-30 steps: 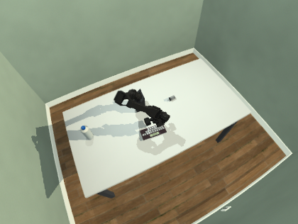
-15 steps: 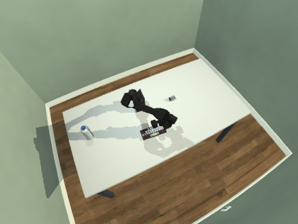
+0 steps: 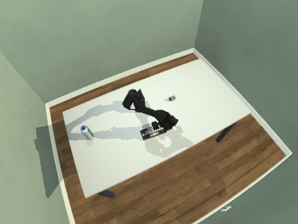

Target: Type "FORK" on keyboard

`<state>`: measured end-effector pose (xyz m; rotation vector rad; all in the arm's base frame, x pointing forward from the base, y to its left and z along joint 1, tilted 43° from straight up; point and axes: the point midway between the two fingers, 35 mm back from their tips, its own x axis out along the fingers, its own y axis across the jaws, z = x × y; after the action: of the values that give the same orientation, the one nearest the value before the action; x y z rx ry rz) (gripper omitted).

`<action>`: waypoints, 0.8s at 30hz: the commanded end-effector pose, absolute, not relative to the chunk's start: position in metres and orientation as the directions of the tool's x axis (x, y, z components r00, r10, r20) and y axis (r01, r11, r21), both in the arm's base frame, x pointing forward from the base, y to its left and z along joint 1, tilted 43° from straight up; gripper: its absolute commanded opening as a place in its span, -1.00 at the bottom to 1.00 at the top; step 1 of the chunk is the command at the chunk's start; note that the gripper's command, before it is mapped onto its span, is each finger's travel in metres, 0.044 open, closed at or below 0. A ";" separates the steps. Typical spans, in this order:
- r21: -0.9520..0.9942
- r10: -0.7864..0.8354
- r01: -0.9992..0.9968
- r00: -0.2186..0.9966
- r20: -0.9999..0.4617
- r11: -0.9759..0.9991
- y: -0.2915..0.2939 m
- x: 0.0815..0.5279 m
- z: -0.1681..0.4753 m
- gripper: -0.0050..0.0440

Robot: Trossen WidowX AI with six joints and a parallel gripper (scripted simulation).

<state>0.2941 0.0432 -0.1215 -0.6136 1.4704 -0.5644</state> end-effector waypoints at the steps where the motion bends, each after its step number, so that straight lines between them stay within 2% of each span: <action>1: -0.687 -0.686 -0.022 0.034 -0.726 0.726 0.039 0.295 -0.124 -1.00; 24: -0.679 -0.678 -0.009 0.046 -0.733 0.734 0.036 0.300 -0.128 -1.00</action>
<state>0.2950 0.0336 -0.1320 -0.6114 1.4672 -0.5631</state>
